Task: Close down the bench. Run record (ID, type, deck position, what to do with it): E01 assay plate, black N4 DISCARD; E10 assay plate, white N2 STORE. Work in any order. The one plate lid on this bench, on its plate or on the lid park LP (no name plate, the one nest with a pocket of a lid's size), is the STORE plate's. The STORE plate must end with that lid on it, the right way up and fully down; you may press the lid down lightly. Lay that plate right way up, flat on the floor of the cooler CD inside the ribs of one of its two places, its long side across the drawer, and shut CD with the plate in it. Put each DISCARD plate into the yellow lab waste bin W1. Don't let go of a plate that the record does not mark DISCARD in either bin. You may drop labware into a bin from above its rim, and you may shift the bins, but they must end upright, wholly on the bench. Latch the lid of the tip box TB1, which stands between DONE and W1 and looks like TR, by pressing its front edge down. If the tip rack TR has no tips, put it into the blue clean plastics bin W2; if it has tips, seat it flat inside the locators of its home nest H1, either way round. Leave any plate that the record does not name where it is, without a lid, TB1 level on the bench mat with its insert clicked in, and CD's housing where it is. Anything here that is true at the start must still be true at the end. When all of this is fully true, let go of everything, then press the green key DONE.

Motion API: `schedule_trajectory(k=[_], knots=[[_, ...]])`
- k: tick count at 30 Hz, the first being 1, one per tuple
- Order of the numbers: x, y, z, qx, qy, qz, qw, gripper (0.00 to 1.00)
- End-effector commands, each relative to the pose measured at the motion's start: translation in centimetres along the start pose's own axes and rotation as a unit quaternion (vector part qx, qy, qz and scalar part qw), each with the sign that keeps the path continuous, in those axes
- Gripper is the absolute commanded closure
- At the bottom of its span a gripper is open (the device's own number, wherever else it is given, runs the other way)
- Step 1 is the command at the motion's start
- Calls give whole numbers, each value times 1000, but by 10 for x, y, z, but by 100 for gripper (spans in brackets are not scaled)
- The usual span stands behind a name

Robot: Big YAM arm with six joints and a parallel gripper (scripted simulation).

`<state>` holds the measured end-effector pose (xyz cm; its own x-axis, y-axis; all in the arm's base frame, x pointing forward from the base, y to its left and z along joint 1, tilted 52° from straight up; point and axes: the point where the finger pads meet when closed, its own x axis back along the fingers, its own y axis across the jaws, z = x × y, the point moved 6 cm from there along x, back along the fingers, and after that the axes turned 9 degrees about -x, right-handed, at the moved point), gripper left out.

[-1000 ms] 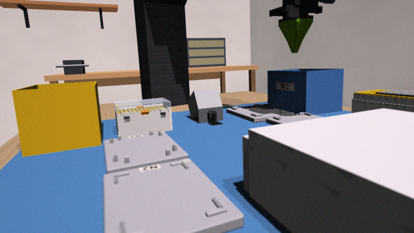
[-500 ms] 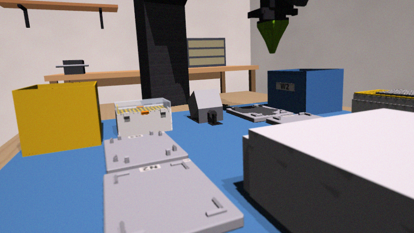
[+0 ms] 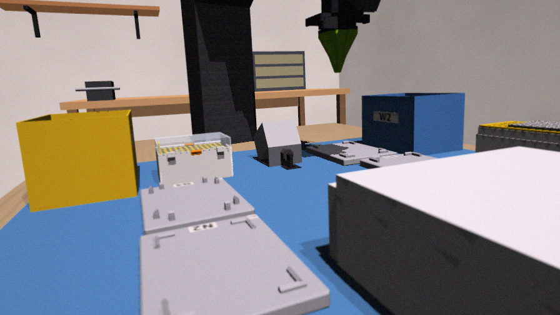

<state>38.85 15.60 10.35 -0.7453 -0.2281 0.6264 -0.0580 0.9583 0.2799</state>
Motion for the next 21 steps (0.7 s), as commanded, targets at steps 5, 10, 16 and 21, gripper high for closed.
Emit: schedule_trajectory(k=[5,10,16,21], knots=[[1,-27,21,6,-1,4,1000,100],[2,-43,35,6,1,4,1000,100],[4,-56,46,5,2,5,1000,100],[6,-72,60,5,4,5,1000,100]])
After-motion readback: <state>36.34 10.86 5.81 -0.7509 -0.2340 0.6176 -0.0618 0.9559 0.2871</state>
